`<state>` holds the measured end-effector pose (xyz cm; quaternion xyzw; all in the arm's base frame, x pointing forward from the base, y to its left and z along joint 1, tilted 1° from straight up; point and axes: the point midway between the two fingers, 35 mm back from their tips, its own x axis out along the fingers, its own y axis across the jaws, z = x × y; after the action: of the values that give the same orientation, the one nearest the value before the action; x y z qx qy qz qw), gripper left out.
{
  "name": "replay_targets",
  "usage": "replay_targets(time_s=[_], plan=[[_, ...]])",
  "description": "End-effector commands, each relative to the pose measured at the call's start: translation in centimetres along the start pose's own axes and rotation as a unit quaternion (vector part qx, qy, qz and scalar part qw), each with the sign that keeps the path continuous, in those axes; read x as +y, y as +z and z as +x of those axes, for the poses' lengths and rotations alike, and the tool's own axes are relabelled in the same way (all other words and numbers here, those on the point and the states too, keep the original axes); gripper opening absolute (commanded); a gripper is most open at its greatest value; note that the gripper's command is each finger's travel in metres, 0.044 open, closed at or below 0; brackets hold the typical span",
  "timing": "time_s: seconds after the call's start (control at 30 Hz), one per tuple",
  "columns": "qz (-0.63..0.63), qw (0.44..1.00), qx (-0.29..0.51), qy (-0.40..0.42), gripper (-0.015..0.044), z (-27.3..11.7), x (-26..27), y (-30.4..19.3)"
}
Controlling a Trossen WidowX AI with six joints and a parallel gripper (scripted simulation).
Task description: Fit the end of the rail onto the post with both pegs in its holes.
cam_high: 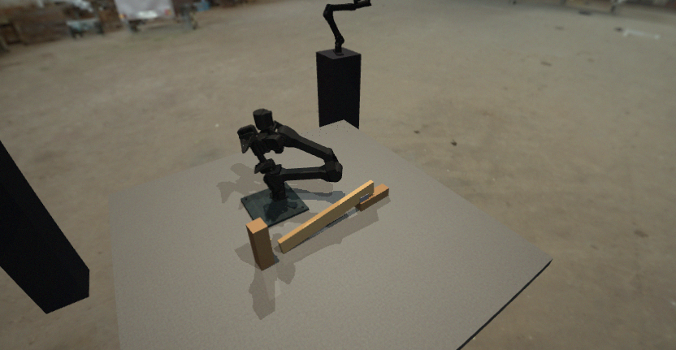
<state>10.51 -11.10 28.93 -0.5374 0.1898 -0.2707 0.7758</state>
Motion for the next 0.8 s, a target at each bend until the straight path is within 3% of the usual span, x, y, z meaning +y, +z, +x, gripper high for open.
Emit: replay_targets(time_s=[0.0, 0.33, 0.77], plan=[[0.002, 1.000, -0.001, 0.001, 0.0426, 0.0, 0.0, 0.0], [0.086, 0.990, -0.038, 0.103, 0.0440, 2.9, -0.5, -1.2], [0.061, 0.924, -0.071, 0.371, 0.0440, 8.8, 5.8, 0.3]])
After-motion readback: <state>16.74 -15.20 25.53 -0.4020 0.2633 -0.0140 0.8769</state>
